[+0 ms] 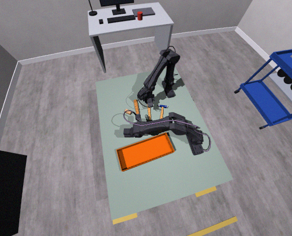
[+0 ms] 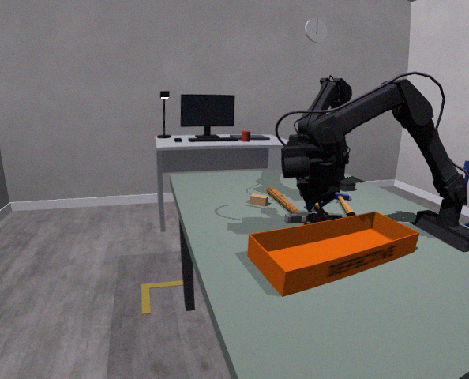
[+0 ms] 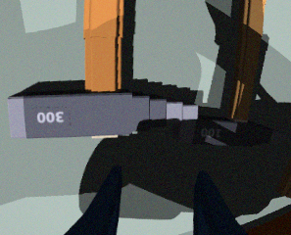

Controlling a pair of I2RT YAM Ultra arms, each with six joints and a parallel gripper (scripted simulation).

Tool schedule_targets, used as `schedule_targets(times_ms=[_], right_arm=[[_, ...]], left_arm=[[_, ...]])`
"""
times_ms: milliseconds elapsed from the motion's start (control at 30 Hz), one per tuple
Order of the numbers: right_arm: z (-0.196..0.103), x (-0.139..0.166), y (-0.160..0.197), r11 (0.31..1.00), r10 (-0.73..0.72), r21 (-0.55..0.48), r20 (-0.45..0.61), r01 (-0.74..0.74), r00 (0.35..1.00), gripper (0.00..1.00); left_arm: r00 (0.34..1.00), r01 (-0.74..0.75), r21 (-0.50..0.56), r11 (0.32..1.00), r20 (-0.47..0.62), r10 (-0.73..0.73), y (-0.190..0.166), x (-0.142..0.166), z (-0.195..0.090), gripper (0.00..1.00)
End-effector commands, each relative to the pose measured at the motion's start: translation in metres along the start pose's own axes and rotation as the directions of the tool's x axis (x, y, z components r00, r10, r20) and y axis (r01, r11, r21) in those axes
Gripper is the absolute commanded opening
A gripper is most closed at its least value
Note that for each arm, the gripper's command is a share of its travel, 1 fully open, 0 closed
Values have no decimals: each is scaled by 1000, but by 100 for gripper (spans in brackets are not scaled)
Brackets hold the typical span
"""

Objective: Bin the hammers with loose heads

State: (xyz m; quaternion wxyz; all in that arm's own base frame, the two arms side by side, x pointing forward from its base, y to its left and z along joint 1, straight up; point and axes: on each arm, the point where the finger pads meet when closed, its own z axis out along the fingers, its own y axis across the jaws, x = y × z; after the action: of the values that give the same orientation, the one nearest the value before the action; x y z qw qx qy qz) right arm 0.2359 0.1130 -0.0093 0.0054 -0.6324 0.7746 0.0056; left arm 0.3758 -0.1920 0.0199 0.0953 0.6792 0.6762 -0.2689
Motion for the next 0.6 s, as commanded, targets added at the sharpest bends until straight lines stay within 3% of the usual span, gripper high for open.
schedule_targets(times_ms=[0,100,333,567], right_arm=[[-3,5,-2,1000,6,12,-8,-6,1000,19],[-3,5,-2,1000,6,12,-8,-6,1000,19],[-3,5,-2,1000,6,12,-8,-6,1000,19],[-3,5,-2,1000,6,12,-8,-6,1000,19]], left_arm=[[970,233,4,973,-74,-232,-18,0,-5,38],[960,268,-1,964,-87,-267,-20,0,-5,38],[856,493,-90,865,-128,-501,-22,-1,-3,38],[687,694,-194,693,-111,-719,-25,-5,1,38]])
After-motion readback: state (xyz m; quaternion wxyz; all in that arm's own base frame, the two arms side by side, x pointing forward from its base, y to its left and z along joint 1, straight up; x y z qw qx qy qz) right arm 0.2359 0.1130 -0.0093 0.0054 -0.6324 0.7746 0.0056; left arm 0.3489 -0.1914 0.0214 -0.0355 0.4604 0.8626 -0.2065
